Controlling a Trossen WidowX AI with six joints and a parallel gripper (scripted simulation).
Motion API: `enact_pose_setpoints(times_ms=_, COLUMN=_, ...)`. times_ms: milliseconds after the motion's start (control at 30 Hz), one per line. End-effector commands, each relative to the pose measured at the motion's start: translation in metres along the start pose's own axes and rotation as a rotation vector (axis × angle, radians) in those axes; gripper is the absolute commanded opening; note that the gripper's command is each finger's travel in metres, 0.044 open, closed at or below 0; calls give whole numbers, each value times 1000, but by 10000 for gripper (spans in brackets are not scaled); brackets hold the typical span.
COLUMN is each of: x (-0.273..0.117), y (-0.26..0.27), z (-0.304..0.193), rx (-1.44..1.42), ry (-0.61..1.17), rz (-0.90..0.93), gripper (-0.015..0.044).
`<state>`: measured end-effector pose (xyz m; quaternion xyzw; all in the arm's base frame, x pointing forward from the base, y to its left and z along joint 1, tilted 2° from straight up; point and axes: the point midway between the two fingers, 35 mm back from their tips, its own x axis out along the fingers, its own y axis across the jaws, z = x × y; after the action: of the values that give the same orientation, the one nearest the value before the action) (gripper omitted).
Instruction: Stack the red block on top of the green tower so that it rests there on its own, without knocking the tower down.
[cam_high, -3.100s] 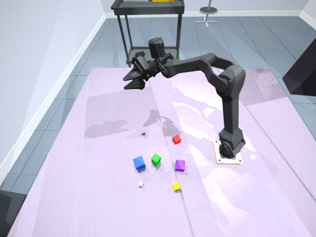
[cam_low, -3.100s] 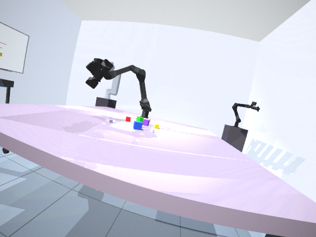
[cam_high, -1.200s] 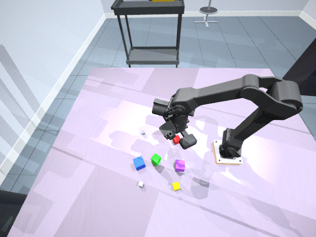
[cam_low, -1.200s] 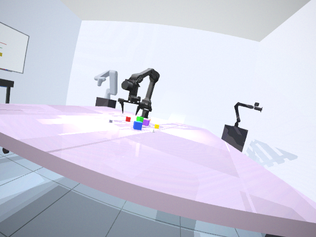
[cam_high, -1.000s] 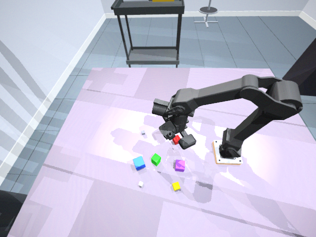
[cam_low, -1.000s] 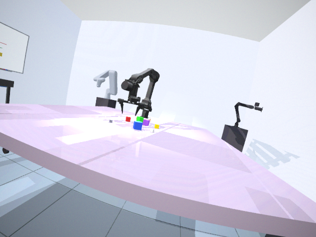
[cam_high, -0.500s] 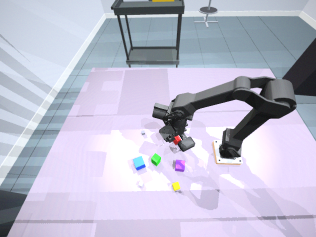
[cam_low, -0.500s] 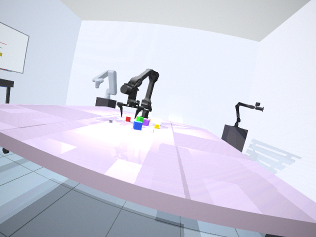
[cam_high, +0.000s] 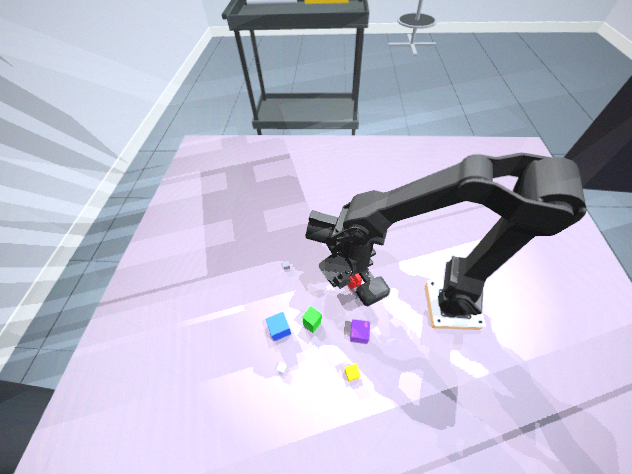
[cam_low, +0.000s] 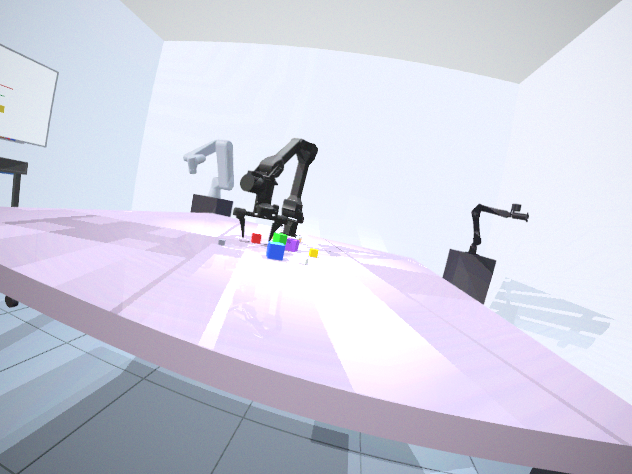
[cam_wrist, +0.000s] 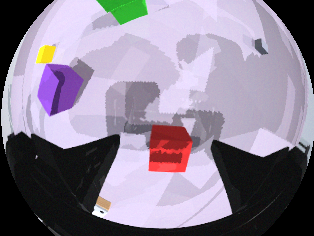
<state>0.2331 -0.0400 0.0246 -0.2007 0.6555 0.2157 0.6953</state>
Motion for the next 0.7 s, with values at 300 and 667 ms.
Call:
enact_pose_setpoints(times_ms=300, x=0, y=0, z=-1, rx=-1, ry=4, rz=-2, gripper=335)
enact_pose_setpoints(times_ms=667, x=0, y=0, z=-1, rx=-1, ry=4, rz=-2, gripper=105)
